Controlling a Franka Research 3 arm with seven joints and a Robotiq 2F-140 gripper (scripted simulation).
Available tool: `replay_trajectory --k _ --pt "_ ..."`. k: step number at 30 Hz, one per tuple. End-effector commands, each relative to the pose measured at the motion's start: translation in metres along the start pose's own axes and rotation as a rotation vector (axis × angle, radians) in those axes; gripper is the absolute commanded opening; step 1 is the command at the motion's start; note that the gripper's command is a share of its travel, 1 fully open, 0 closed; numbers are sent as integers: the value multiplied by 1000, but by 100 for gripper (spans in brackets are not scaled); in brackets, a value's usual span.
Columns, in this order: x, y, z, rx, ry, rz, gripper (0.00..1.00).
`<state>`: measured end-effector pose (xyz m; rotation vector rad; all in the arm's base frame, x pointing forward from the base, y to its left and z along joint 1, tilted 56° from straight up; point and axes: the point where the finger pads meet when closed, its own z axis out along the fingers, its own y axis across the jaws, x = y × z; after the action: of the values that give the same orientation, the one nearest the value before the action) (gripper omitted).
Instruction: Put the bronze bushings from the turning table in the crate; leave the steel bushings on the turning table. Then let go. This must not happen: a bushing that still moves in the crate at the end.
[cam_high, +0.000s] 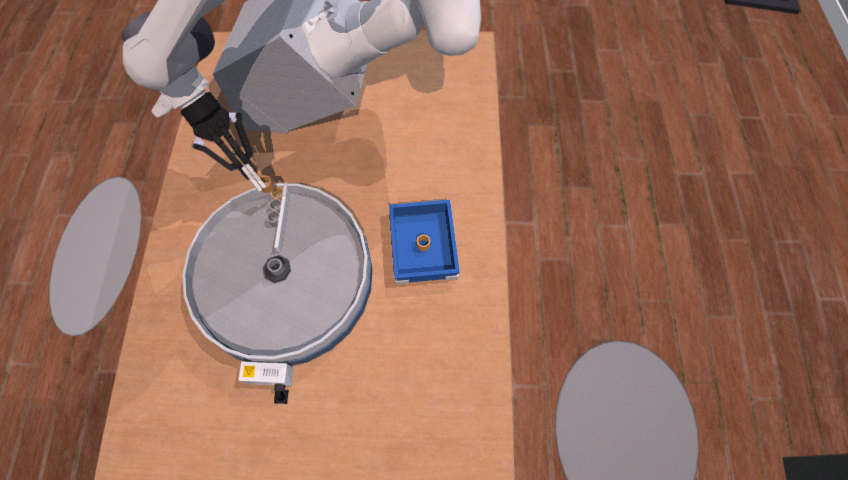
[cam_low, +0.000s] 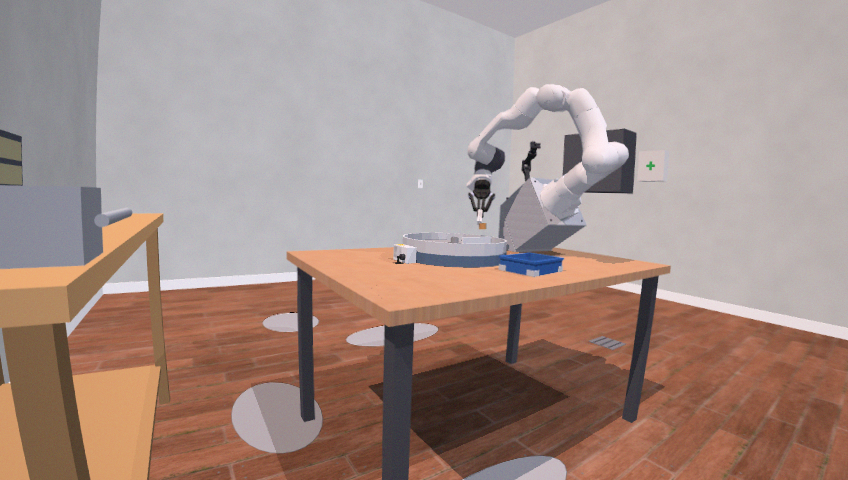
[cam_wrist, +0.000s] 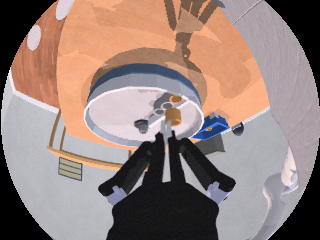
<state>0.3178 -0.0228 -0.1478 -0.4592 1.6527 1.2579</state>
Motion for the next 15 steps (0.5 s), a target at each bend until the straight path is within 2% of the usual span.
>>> replay_trajectory --k 1,8,15 --pt "-5 2 3 7 2 -5 0" --pt "-29 28 24 7 2 -5 0" --pt "-68 70 58 7 2 -5 0"
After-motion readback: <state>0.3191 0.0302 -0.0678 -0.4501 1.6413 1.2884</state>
